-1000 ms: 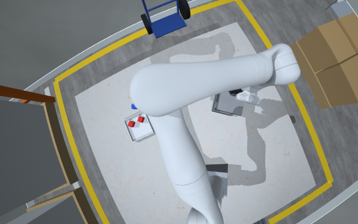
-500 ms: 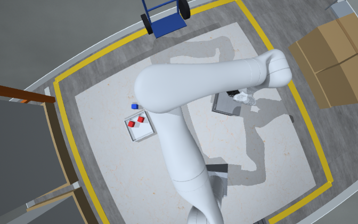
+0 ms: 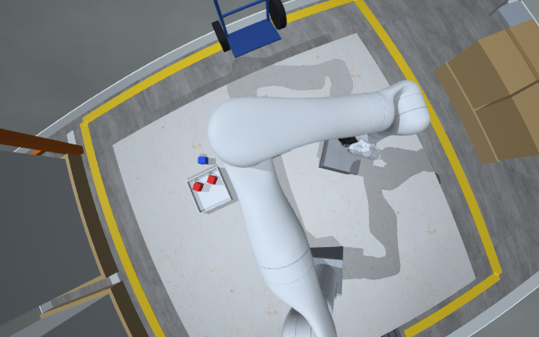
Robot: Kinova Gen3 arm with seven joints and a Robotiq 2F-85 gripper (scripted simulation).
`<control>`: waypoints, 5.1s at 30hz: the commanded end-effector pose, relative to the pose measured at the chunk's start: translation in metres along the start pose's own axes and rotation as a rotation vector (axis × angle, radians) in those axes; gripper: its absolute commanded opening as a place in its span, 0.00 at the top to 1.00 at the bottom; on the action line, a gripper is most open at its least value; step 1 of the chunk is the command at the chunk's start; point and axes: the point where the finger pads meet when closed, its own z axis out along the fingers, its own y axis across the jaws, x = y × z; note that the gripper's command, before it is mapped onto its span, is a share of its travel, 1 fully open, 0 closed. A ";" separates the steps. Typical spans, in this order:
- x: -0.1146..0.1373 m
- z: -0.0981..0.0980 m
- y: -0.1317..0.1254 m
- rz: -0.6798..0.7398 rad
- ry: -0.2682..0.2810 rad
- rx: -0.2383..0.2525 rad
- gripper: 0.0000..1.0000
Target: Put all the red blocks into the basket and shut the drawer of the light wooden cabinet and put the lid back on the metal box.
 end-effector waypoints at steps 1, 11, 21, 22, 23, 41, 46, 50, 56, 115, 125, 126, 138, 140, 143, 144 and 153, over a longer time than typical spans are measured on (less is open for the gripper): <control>-0.001 0.001 0.000 0.000 -0.002 0.000 0.90; -0.001 0.005 0.000 0.000 -0.002 0.000 0.90; -0.001 0.005 0.000 0.000 -0.002 0.000 0.90; -0.001 0.005 0.000 0.000 -0.002 0.000 0.90; -0.001 0.005 0.000 0.000 -0.002 0.000 0.90; -0.001 0.005 0.000 0.000 -0.002 0.000 0.90; -0.001 0.005 0.000 0.000 -0.002 0.000 0.90; -0.001 0.005 0.000 0.000 -0.002 0.000 0.90; -0.001 0.005 0.000 0.000 -0.002 0.000 0.90; -0.001 0.009 0.000 0.000 -0.002 0.000 0.90; -0.001 0.012 0.000 0.000 -0.002 0.000 0.90; -0.001 0.013 0.000 0.000 -0.002 0.000 0.90; -0.001 0.020 0.000 0.000 -0.002 0.000 0.90; -0.001 0.020 0.000 0.000 -0.002 0.000 0.90; -0.001 0.022 0.000 0.000 -0.002 0.000 0.90; -0.001 0.022 0.000 0.000 -0.002 0.000 0.90; -0.001 0.029 0.000 0.000 -0.002 0.000 0.90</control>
